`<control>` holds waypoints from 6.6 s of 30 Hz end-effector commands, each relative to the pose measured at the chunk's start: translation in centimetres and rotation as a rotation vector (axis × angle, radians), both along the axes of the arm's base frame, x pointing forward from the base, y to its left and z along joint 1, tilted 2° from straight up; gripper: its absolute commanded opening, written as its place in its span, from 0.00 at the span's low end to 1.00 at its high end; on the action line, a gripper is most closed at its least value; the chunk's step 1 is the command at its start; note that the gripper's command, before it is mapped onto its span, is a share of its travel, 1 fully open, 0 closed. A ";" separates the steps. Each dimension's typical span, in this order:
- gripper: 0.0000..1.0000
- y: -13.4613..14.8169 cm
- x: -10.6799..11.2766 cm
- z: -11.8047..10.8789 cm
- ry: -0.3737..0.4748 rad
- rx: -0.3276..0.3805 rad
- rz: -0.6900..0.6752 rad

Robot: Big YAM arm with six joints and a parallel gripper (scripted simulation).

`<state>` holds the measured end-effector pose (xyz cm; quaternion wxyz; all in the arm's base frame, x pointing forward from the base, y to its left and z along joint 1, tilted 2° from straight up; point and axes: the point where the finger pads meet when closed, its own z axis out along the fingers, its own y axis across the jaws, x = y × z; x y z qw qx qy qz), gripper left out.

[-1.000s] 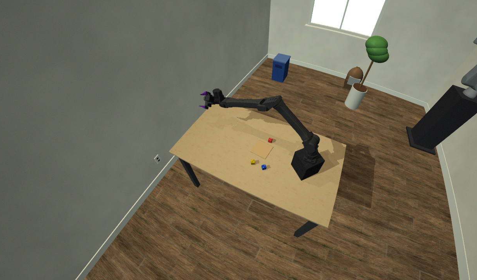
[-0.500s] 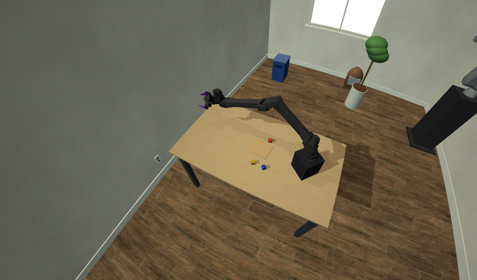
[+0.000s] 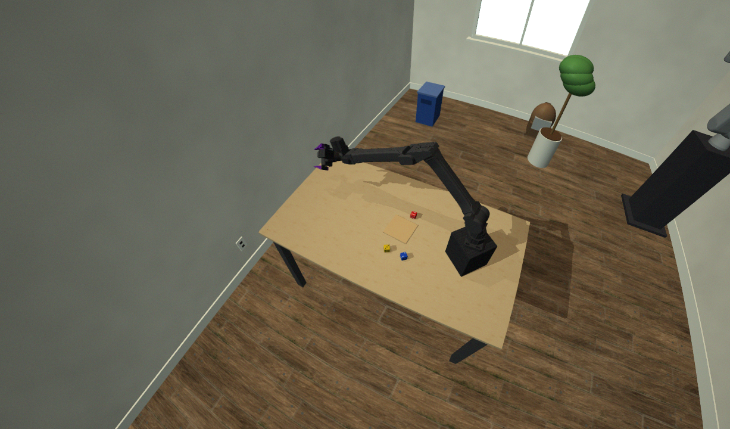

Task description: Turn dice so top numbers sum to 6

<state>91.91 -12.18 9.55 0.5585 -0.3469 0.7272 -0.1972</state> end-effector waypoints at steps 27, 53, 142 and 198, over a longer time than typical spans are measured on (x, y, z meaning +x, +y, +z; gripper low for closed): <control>1.00 -4.7 -45.4 -7.1 0.950 -0.550 0.339; 1.00 -2.2 -57.0 -8.7 1.128 -0.586 0.540; 1.00 -2.2 -57.7 -14.4 0.917 1.085 -1.578; 0.45 -2.5 -57.2 -15.0 0.610 1.491 -2.024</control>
